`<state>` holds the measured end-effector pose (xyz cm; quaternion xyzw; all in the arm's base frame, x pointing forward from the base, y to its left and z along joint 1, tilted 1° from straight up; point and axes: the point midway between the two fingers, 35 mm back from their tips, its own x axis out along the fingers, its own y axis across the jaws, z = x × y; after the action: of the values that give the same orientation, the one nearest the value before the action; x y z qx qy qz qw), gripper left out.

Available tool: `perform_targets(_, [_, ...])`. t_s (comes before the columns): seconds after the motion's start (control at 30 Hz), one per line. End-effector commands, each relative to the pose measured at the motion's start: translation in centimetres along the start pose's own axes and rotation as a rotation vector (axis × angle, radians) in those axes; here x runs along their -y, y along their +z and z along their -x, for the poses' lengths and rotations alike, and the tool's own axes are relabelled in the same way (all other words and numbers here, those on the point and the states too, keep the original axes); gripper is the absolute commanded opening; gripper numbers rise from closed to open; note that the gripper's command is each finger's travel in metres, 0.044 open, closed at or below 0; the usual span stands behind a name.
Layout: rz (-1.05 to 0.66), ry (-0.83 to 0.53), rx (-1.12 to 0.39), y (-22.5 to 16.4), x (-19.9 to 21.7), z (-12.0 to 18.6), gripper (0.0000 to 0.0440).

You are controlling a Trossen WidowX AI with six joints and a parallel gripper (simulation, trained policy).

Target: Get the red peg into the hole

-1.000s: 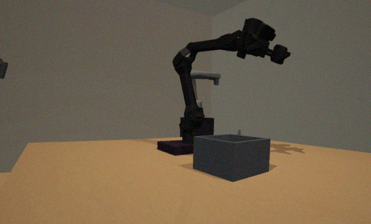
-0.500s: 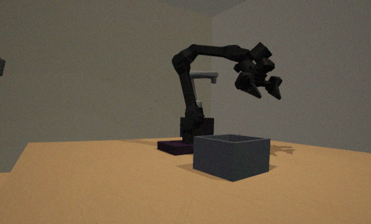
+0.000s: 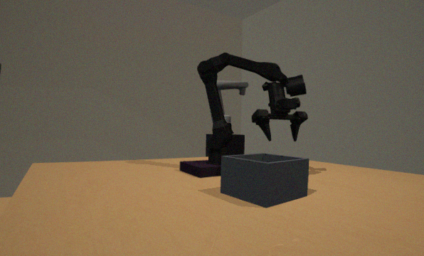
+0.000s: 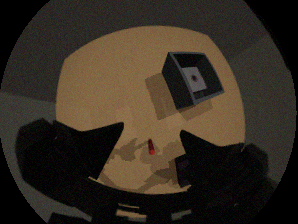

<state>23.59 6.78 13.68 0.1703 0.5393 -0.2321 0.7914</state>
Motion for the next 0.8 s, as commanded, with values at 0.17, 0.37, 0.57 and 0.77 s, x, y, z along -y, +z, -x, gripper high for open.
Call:
perform_targets(0.17, [-0.139,-0.106,-0.142,-4.2,1.6,-2.5,0.044])
perform_targets(0.37, [-0.216,-0.121,-0.169,-5.8,1.9,-4.8,0.044])
perform_targets(0.57, [-0.282,-0.105,-0.176,-7.1,1.8,-7.1,0.044])
perform_targets(0.77, [-0.341,-0.092,-0.188,-8.2,1.8,-8.7,0.0387])
